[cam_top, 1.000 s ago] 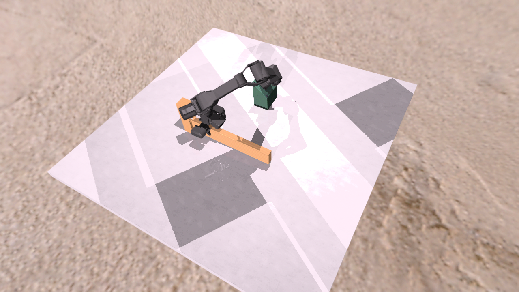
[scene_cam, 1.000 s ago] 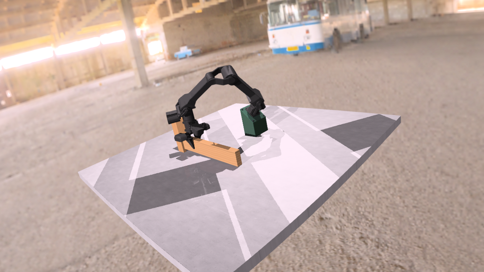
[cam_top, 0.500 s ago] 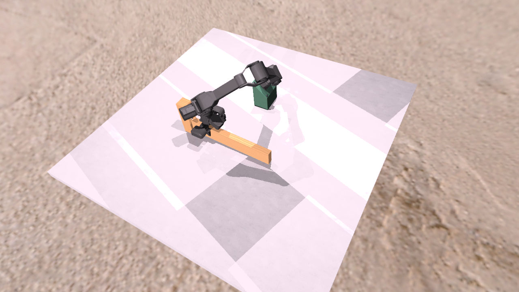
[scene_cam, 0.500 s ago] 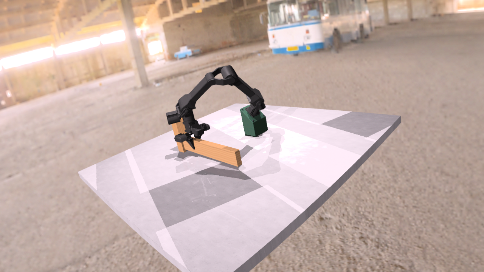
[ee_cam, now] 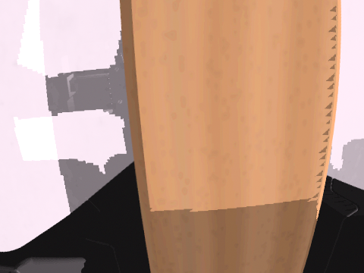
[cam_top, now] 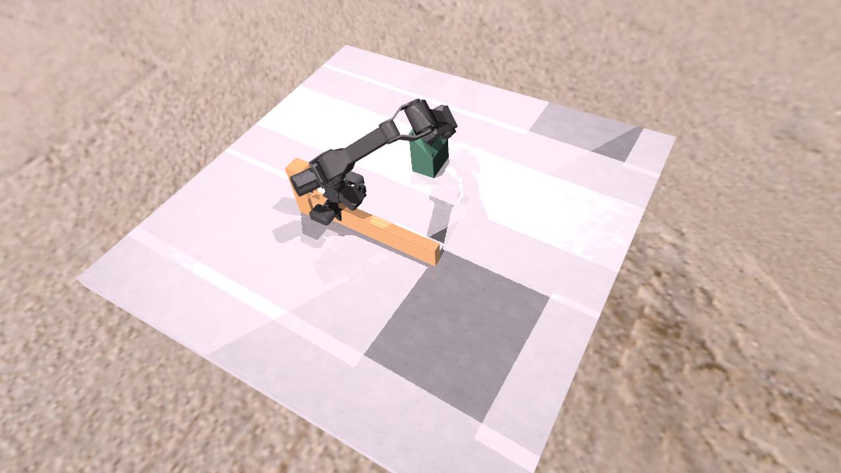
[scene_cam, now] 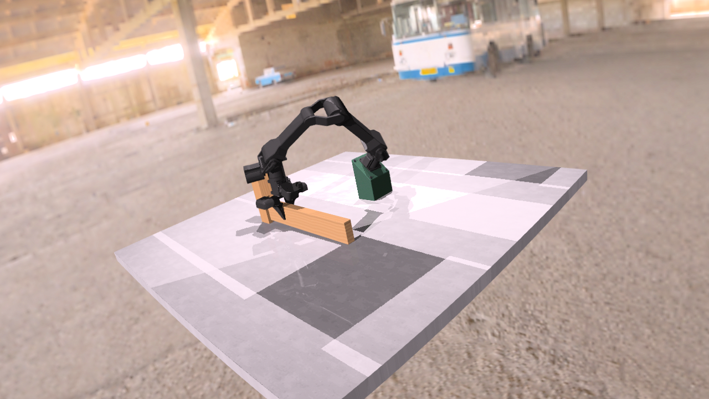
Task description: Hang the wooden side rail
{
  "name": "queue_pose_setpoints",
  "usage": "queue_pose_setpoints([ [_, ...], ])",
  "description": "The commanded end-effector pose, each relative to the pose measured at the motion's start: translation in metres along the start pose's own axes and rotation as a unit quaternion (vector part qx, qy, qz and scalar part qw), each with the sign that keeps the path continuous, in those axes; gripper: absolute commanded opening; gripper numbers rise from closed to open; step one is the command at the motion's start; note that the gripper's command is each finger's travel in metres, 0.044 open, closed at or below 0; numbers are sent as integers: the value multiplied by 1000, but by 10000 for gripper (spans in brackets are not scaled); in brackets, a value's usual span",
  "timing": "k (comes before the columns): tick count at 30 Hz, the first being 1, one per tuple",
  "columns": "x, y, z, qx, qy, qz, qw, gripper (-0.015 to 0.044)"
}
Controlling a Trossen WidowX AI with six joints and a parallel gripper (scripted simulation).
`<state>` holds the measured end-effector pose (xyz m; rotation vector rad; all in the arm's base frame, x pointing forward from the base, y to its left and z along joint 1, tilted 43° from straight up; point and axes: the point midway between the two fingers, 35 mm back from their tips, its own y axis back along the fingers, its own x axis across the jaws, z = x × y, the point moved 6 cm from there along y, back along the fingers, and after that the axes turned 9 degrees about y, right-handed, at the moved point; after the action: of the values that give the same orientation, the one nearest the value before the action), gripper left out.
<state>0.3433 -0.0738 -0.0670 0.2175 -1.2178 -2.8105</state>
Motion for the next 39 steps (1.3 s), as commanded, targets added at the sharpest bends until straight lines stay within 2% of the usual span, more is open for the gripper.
queue_pose_setpoints([
  [1,0,1,-2,3,-2,-3,1000,0],
  [20,0,-2,-2,3,-2,-3,1000,0],
  [32,1,-2,0,0,-1,0,1000,315],
  [36,1,15,-1,2,-1,-1,1000,420],
  [37,1,23,0,2,-2,-2,1000,440],
  [39,1,37,0,3,-2,-2,1000,440],
])
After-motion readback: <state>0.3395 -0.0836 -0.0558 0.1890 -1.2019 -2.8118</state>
